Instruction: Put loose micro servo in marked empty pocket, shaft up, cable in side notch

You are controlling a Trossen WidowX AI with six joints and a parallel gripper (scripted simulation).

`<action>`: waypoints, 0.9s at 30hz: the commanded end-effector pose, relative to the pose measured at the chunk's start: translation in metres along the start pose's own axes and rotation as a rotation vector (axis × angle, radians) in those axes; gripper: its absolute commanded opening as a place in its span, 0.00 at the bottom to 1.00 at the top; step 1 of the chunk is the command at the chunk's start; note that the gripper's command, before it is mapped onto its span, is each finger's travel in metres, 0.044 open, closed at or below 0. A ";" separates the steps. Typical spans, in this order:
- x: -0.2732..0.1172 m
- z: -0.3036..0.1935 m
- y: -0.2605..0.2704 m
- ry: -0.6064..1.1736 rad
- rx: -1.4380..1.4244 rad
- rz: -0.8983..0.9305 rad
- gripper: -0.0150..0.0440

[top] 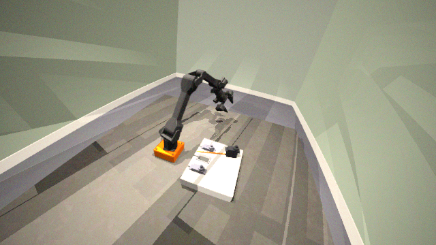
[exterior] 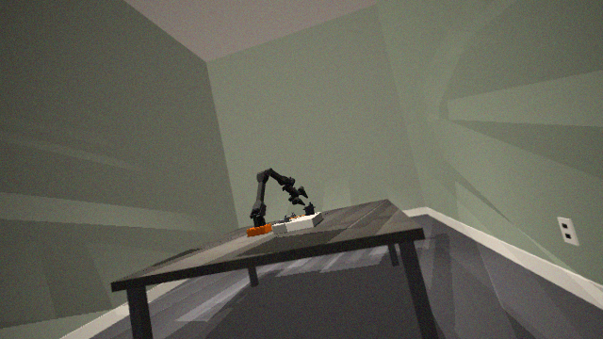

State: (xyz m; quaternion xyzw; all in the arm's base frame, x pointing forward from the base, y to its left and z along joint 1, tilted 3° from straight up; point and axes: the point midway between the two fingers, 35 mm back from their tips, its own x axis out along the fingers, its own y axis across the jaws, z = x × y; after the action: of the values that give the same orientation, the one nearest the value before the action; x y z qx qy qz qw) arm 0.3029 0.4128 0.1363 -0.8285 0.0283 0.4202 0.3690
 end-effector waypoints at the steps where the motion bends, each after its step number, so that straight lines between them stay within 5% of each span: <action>1: 0.005 -0.021 0.012 0.001 0.095 0.046 1.00; 27: 0.010 -0.152 0.102 0.107 0.807 0.322 1.00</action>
State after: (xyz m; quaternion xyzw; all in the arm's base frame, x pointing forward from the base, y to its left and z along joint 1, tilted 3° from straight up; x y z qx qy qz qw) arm 0.3740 0.2614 0.1277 -0.6507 0.3086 0.3919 0.5726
